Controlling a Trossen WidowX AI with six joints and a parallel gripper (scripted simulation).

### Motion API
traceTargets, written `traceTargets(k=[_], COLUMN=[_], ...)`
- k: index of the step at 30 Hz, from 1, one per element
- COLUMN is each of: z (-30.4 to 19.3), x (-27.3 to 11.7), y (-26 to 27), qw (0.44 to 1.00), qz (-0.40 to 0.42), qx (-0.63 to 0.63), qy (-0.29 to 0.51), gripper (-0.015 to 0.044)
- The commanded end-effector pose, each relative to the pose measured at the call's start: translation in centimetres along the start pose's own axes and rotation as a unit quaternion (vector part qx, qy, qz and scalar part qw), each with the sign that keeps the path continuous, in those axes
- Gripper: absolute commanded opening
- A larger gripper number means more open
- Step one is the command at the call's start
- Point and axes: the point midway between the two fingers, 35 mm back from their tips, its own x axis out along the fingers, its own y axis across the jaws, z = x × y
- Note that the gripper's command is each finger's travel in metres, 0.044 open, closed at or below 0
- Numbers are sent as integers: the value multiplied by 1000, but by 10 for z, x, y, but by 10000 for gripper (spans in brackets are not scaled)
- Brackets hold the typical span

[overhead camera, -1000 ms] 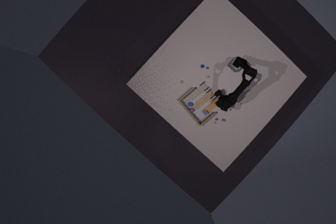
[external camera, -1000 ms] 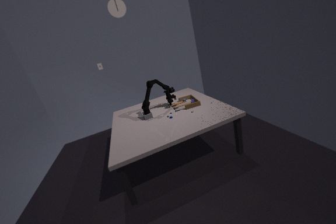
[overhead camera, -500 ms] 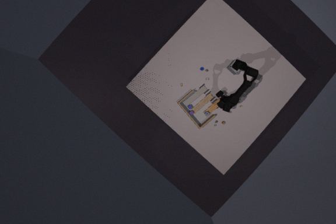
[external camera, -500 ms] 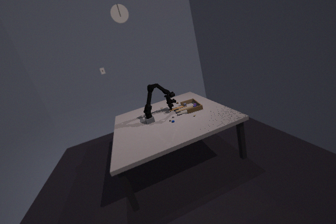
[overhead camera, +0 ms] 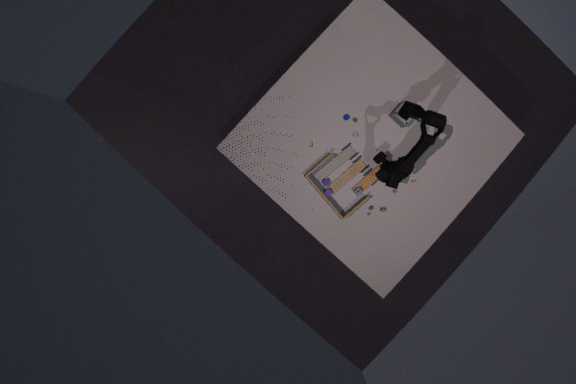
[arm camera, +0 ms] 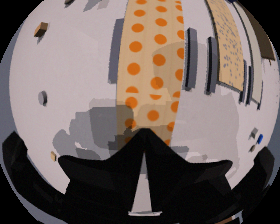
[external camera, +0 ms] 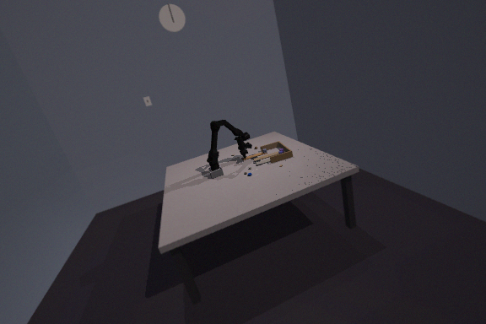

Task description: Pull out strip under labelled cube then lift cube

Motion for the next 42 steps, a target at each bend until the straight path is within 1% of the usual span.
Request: traceTargets(k=[1, 42], z=[-13, -74], x=[5, 4], y=[-1, 0], qw=[1000, 1000], qz=[-2, -2], qx=[-1, -1], qy=[12, 14], gripper=[0, 0])
